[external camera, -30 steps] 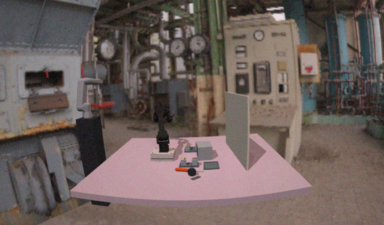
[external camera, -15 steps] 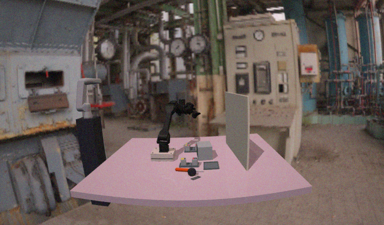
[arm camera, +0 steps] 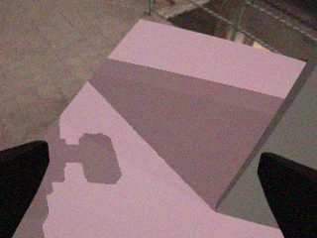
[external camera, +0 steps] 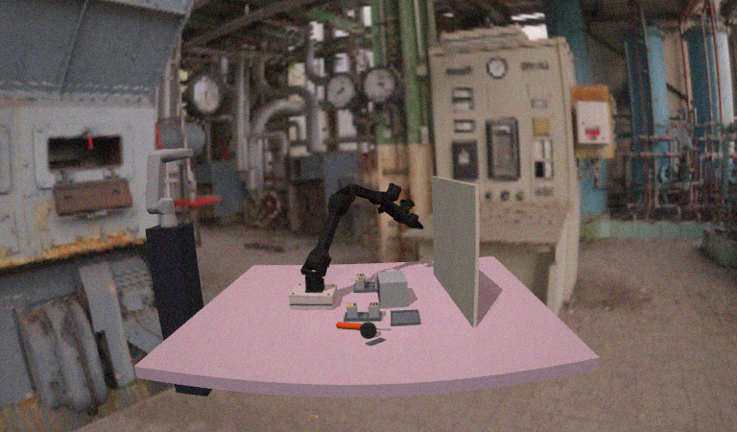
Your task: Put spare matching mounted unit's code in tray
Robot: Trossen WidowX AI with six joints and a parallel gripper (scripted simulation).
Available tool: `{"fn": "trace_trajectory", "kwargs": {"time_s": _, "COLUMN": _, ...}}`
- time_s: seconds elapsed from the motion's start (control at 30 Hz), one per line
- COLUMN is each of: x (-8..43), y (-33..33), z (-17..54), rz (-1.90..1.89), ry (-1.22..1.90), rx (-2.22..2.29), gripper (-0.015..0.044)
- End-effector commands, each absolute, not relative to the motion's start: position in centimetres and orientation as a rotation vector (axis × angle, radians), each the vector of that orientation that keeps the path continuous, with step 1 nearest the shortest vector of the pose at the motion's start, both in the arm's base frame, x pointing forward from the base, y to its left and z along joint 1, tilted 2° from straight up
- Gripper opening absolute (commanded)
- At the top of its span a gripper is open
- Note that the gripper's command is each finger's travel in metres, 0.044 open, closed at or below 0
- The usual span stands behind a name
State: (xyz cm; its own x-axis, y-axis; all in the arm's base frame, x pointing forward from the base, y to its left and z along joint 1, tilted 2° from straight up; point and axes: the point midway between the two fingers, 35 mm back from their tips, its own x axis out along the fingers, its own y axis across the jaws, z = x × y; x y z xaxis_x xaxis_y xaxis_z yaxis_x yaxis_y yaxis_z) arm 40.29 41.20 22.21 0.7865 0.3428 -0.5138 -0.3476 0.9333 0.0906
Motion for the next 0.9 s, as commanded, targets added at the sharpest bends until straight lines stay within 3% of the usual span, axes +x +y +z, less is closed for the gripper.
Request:
{"fn": "trace_trajectory", "kwargs": {"time_s": 0.0, "x": 42.1, "y": 35.4, "z": 21.8, "rz": 0.322, "ry": 0.669, "rx": -0.063, "gripper": 0.0440}}
{"fn": "trace_trajectory", "kwargs": {"time_s": 0.37, "x": 43.3, "y": 19.4, "z": 19.8, "rz": 0.170, "ry": 1.035, "rx": -0.123, "gripper": 0.0440}}
{"fn": "trace_trajectory", "kwargs": {"time_s": 0.7, "x": 38.3, "y": 3.2, "z": 19.6, "rz": 0.070, "ry": 1.457, "rx": -0.055, "gripper": 0.0440}}
{"fn": "trace_trajectory", "kwargs": {"time_s": 0.87, "x": 37.1, "y": 1.1, "z": 19.9, "rz": 0.069, "ry": 1.512, "rx": -0.038, "gripper": 0.0440}}
